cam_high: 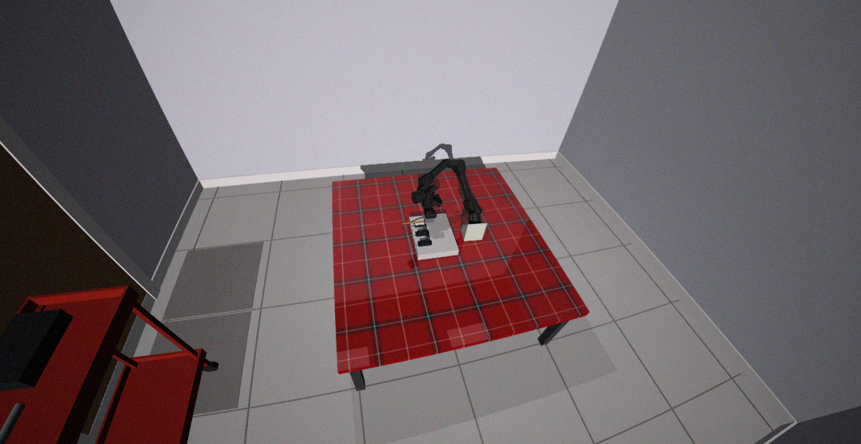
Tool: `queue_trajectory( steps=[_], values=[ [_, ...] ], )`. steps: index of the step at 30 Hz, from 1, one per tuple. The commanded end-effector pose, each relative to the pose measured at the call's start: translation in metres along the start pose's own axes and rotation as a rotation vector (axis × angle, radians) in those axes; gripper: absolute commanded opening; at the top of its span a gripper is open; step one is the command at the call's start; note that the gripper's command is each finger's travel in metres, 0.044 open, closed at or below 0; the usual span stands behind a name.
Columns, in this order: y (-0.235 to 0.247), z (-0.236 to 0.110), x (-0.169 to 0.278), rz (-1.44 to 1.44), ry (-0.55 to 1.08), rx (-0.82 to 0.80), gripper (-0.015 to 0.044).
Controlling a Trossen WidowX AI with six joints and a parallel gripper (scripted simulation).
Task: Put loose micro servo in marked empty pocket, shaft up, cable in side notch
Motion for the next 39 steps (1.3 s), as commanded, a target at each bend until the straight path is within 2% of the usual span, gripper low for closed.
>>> queue_trajectory(
  steps=[1,11,39],
  values=[
    [0.0,-0.003,0.019,-0.003,0.013,-0.002,0.0],
    [-0.002,-0.003,0.052,-0.001,0.015,-0.002,0.0],
    [-0.001,0.017,0.054,-0.001,0.015,-0.003,0.0]
  ],
)
Point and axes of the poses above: the point midway between the two fingers, 35 mm back from their tips, its own z axis out along the fingers, its own y axis across the jaws, x = y × z, the point moved 7 cm from there along -z, back along the fingers, and after that the axes turned 3 degrees about z, right-handed, at the moved point
